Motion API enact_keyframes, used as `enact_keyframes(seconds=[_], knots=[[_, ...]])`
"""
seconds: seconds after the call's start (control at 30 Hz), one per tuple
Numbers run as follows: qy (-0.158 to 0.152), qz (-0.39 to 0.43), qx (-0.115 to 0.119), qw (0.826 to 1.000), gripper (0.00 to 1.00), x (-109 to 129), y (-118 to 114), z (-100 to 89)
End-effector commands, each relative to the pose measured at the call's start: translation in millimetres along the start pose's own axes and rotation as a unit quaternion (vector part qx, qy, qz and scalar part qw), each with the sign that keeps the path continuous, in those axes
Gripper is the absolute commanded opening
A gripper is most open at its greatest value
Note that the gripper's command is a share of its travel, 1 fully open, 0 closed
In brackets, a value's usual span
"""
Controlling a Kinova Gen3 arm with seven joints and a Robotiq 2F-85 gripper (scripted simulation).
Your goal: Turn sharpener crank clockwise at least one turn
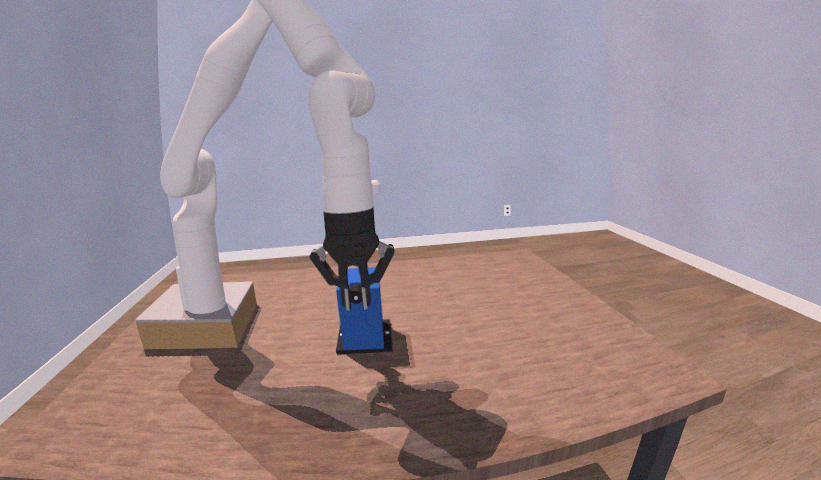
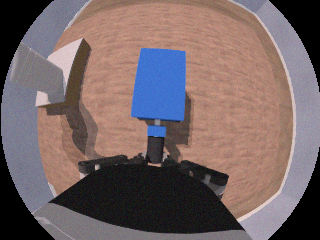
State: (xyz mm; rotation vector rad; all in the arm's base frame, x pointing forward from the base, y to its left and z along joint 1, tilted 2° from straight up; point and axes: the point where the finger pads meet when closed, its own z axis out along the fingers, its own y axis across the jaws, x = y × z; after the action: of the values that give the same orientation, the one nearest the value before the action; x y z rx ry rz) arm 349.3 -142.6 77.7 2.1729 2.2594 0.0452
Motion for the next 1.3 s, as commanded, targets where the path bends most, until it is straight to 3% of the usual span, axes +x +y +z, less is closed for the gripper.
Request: enact_keyframes(seconds=[0.0,0.07,0.1,1.27], knots=[[0.0,0.0,-0.001,1.0,0.0,-0.1,0.9,-0.2],[0.0,0.0,-0.001,1.0,0.0,-0.1,0.9,-0.2],[0.0,0.0,-0.001,1.0,0.53,-0.1,0.9,-0.2],[0.0,0.0,-0.001,1.0,0.53,-0.1,0.9,-0.2]])
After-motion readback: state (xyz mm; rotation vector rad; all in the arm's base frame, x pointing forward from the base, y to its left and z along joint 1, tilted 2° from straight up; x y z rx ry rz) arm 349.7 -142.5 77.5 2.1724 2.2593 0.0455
